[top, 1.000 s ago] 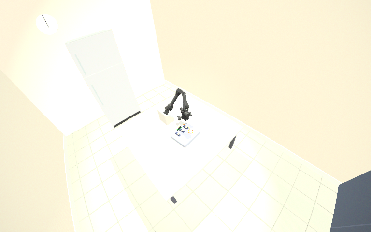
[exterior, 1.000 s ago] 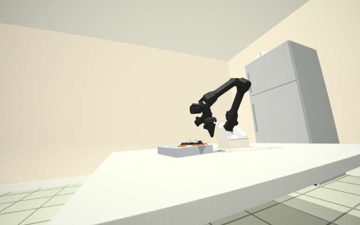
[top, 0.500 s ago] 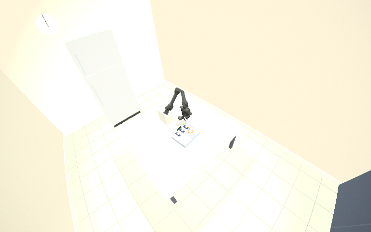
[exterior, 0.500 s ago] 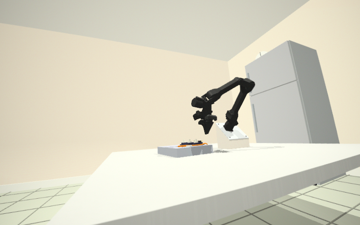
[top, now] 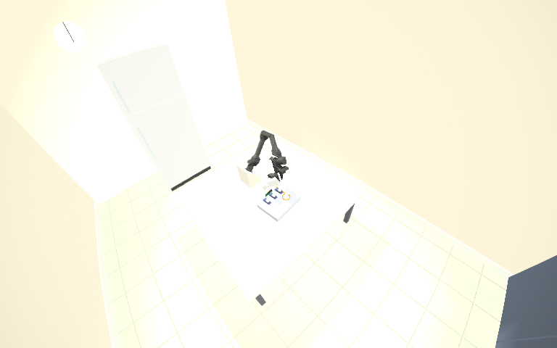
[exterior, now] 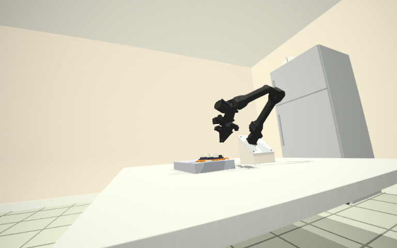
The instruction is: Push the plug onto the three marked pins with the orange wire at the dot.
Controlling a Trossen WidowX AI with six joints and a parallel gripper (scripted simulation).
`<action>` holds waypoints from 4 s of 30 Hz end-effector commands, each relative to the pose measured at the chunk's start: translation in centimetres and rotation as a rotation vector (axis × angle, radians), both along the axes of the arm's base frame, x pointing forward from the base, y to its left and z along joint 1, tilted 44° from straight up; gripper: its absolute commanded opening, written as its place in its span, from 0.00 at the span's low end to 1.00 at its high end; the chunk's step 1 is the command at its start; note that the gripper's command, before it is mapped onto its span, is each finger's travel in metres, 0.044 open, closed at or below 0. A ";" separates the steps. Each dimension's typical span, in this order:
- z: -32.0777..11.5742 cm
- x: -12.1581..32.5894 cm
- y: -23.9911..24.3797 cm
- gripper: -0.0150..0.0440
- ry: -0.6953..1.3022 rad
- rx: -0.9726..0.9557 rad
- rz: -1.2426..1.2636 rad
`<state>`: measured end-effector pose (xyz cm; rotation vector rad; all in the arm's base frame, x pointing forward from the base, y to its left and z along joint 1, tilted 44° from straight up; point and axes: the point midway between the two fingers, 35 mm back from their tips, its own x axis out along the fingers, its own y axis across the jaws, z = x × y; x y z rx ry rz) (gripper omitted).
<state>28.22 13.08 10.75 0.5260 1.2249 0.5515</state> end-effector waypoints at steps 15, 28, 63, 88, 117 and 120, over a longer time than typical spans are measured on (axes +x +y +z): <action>4.3 3.5 -3.2 0.45 -0.401 -0.147 -0.090; 9.3 5.3 -6.2 0.45 -0.707 -0.268 -0.206; 20.1 5.4 -11.6 0.45 -1.164 -0.471 -0.480; 8.3 11.5 -3.3 0.45 -0.457 -0.222 -0.112; -3.8 9.7 5.2 0.45 0.457 0.034 0.053; -3.9 9.7 5.2 0.45 0.462 0.035 0.053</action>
